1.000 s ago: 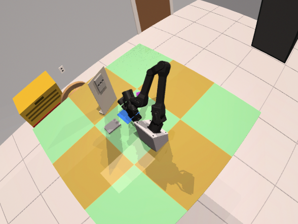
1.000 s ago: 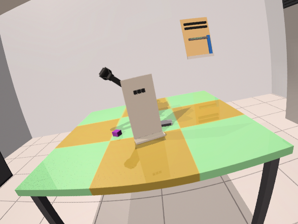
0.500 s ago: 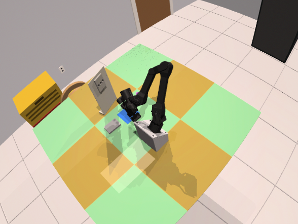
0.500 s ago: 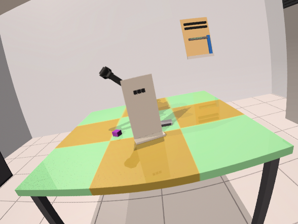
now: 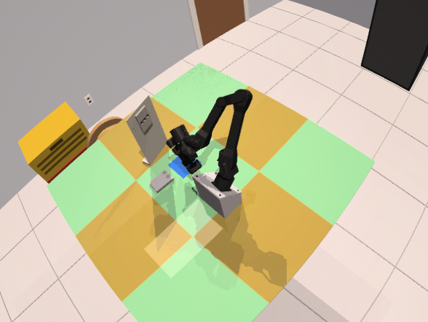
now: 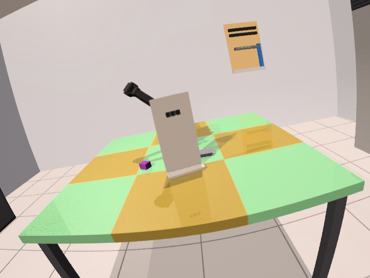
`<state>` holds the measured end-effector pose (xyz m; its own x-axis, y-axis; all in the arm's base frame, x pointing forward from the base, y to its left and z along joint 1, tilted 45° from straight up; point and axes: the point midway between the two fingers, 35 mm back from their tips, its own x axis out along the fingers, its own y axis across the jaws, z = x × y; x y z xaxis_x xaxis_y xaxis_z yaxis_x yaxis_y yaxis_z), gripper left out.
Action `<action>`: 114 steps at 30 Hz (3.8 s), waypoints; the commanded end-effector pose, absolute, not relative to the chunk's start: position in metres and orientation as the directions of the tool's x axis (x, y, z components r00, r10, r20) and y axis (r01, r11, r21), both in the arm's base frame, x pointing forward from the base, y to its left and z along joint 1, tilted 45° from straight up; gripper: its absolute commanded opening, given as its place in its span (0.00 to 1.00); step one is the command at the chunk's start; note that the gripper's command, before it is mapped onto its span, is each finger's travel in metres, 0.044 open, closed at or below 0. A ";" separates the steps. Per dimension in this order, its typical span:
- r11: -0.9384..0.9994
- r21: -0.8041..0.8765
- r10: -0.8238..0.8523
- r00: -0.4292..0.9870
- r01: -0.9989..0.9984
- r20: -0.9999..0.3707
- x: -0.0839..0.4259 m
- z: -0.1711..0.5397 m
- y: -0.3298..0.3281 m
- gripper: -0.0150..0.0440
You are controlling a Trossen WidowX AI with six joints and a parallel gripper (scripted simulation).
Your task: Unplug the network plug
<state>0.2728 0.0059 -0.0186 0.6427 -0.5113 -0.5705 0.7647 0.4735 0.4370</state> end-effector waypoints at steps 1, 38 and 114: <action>0.472 0.450 -0.508 0.651 0.758 -0.565 0.275 -0.014 0.011 0.52; 0.478 0.452 -0.509 0.657 0.753 -0.557 0.266 0.017 0.035 0.52; 0.480 0.453 -0.508 0.659 0.752 -0.555 0.251 0.096 0.110 1.00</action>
<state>0.2505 0.1090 0.0952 0.6554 -0.5088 -0.5582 0.7542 0.4811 0.4470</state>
